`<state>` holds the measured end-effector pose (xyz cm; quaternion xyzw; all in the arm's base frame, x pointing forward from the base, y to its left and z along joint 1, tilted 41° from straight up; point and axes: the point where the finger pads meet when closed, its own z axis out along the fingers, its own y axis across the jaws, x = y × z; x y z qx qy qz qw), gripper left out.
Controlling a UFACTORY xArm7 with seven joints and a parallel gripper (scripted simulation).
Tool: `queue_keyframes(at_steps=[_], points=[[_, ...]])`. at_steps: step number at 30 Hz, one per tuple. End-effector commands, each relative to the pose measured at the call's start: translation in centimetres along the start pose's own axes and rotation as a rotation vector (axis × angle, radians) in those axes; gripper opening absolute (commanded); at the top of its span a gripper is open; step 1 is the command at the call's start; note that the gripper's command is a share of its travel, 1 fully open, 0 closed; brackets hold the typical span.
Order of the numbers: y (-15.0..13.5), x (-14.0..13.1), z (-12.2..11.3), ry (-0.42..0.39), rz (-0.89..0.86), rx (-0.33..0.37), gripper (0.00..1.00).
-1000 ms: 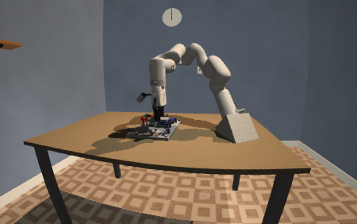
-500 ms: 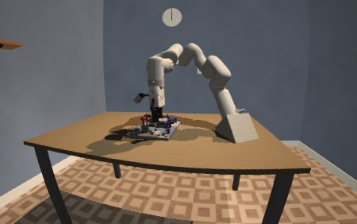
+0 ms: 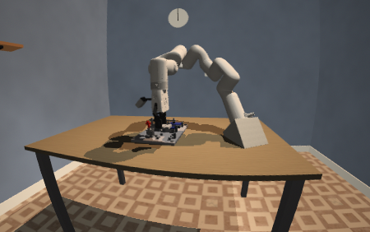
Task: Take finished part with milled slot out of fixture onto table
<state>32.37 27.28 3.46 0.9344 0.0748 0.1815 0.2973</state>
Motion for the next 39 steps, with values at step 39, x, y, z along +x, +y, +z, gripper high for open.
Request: queue_keyframes(at_steps=[39], points=[[-4.3,0.1,-0.2,0.003,0.0,0.003,0.0]])
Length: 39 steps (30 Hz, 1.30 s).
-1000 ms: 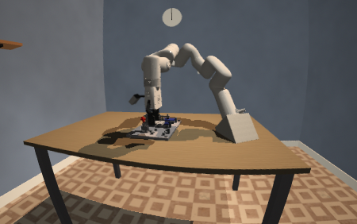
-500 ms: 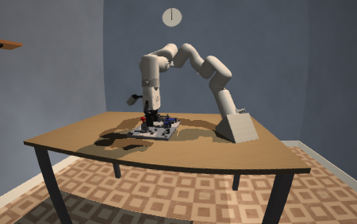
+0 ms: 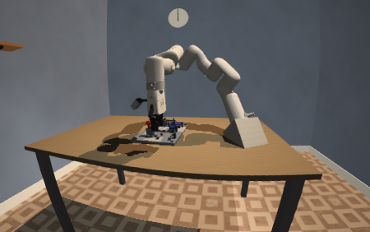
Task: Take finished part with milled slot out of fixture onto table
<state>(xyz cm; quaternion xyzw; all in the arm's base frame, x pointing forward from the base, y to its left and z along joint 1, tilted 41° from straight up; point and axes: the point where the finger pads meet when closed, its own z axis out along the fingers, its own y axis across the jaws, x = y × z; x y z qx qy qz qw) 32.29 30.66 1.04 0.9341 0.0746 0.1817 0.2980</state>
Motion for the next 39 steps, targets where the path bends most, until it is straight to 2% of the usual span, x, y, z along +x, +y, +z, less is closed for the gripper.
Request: queue_keyframes(at_steps=[1,30,39], points=[[-0.2,0.0,-0.2,0.003,0.0,0.004,0.0],[-0.2,0.0,0.0,0.003,0.0,0.004,0.0],[-0.2,0.0,1.1,0.003,0.0,0.004,0.0]])
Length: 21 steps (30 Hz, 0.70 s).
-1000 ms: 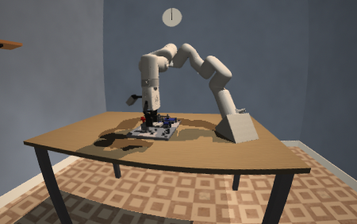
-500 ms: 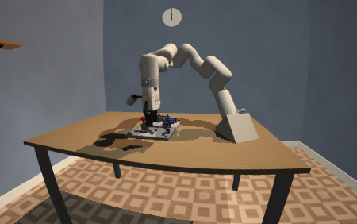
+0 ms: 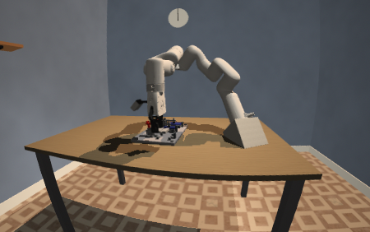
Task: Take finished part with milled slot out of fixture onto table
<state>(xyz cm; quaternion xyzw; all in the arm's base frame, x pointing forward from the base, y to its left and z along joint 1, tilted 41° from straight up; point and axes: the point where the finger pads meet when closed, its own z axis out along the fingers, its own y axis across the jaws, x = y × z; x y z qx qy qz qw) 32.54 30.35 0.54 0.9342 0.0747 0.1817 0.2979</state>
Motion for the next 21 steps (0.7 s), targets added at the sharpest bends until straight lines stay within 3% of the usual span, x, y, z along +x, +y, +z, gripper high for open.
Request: queue_keyframes(at_steps=[1,21], points=[[-0.1,0.0,0.6,0.003,0.0,0.004,0.0],[-0.2,0.0,5.0,0.003,0.0,0.004,0.0]])
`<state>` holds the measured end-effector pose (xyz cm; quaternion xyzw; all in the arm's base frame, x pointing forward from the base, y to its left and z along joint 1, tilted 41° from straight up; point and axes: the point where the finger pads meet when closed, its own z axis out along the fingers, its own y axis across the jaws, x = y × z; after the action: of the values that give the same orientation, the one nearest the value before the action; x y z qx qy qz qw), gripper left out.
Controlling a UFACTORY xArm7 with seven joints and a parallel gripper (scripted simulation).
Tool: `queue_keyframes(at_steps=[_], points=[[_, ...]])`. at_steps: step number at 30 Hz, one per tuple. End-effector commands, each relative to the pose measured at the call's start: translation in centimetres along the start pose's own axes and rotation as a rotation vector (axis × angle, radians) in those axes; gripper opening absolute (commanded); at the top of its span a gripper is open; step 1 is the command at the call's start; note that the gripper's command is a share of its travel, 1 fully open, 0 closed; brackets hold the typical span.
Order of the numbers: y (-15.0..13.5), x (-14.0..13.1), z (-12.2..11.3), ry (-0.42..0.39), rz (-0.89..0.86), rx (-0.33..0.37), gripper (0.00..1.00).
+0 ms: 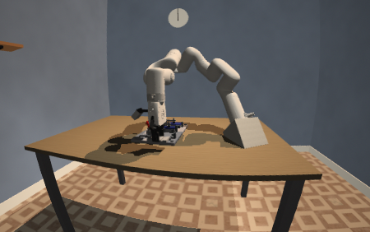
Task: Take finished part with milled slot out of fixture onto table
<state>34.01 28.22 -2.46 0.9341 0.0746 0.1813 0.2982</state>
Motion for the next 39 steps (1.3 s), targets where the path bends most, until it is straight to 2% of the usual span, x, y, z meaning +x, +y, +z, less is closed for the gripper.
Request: queue_keyframes(at_steps=[1,17,39], points=[[-0.2,0.1,1.3,0.004,0.0,0.005,0.0],[-0.2,0.1,3.3,0.004,0.0,0.005,0.0],[-0.2,0.1,3.4,0.004,0.0,0.005,0.0]])
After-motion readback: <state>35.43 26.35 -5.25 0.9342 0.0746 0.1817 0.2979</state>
